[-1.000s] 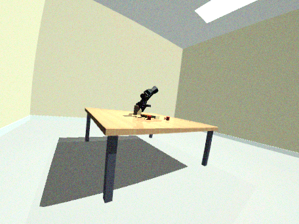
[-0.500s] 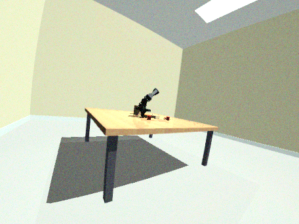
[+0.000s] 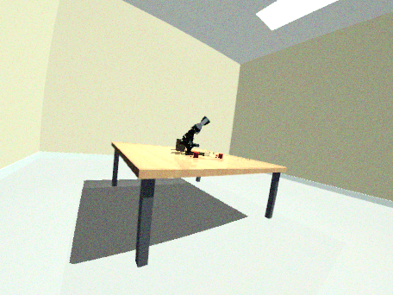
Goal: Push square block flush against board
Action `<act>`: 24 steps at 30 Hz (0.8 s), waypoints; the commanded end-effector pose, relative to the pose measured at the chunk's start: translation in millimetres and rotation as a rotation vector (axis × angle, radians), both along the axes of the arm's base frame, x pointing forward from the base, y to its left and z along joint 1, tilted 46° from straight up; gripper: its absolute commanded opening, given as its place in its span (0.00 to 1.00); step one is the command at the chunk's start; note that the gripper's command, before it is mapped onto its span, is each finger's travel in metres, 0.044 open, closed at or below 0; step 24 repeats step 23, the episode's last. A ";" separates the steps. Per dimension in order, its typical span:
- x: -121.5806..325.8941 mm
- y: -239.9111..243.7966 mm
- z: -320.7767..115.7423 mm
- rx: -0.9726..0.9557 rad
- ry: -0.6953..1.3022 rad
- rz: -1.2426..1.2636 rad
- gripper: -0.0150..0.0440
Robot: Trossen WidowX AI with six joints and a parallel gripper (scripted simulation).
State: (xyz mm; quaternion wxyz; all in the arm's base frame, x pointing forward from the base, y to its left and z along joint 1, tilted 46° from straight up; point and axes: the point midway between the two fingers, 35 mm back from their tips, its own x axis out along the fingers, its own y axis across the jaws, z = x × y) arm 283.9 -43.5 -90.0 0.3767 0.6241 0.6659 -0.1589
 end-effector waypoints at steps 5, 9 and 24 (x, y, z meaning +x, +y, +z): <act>-2.8 8.5 7.9 0.006 0.002 -0.003 0.25; -4.1 11.8 11.2 0.007 0.002 -0.003 0.25; -0.7 7.1 7.0 0.006 0.002 -0.003 0.25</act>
